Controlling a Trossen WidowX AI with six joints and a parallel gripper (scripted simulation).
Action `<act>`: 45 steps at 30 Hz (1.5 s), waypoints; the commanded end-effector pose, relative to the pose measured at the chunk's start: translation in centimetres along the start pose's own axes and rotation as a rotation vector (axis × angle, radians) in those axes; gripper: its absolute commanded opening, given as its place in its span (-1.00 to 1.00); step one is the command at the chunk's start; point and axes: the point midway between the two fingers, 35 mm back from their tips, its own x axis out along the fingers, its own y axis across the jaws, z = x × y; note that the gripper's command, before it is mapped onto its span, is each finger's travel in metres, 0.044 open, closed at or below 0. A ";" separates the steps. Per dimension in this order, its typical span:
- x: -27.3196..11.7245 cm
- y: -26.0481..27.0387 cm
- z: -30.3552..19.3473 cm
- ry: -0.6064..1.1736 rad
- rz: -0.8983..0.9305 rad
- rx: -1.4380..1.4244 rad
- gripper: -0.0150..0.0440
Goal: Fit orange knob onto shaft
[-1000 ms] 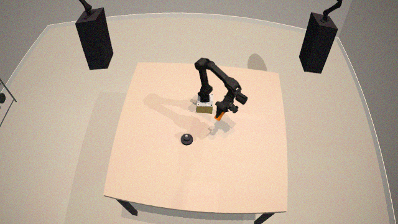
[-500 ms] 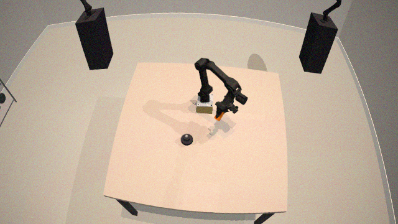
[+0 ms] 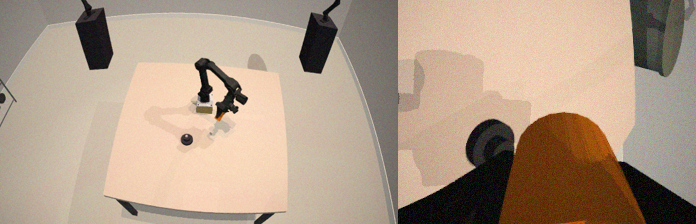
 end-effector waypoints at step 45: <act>9.6 6.3 0.9 -0.008 0.825 0.004 -0.49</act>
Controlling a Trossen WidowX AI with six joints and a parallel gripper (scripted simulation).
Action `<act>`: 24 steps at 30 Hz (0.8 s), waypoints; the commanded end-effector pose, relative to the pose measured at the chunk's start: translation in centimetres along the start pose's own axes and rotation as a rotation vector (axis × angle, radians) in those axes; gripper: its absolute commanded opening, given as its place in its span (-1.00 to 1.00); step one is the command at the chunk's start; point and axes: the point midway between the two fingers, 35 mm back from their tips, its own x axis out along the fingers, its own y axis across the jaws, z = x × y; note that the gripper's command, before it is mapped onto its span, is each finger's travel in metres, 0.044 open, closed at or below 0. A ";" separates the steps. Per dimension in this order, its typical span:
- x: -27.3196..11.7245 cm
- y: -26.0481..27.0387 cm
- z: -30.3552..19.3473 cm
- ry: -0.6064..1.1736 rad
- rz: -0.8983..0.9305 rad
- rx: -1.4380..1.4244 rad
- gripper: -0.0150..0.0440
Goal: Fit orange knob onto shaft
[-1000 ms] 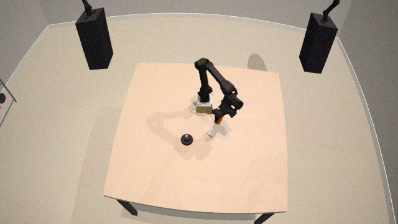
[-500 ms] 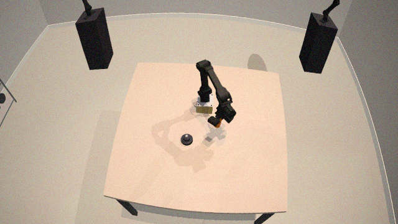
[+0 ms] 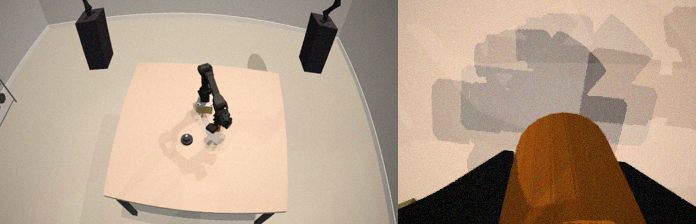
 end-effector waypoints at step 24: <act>12.2 -0.2 0.7 0.009 0.040 -0.001 -0.49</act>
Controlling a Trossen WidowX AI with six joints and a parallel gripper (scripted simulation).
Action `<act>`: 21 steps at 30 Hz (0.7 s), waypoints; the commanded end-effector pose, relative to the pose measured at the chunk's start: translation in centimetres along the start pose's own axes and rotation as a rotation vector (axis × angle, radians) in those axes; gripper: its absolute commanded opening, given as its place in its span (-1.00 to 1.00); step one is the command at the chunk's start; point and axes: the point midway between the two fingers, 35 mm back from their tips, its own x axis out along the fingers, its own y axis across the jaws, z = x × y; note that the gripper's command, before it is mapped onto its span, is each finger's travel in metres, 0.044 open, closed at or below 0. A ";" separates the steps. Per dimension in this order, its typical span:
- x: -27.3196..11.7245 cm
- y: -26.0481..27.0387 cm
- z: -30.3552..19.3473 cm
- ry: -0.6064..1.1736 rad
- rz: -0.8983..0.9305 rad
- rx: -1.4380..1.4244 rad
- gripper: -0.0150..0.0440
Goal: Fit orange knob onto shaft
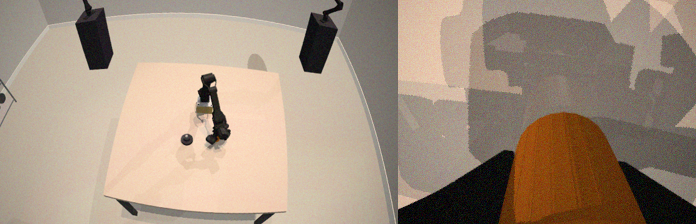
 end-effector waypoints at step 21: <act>0.5 0.0 0.0 -0.001 0.001 0.001 0.32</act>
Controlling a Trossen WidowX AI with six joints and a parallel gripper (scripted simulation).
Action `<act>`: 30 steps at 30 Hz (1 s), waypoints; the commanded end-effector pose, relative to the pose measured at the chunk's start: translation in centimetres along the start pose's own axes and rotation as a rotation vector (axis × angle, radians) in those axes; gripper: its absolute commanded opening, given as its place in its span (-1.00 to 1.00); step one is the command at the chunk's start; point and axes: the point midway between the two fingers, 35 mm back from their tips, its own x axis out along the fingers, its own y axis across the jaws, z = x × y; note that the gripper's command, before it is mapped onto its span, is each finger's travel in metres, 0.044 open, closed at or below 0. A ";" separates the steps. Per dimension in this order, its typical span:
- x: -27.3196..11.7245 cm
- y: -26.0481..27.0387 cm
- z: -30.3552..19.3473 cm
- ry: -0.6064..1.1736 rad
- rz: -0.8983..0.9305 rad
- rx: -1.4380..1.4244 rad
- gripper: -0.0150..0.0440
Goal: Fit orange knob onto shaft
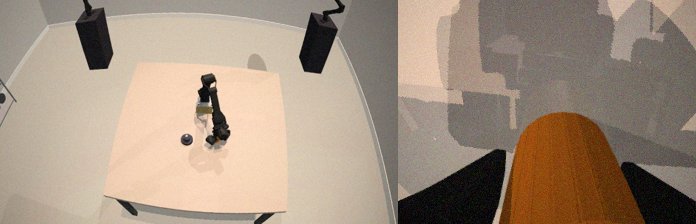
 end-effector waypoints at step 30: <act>-6.6 0.0 0.0 -0.002 0.003 -0.004 1.00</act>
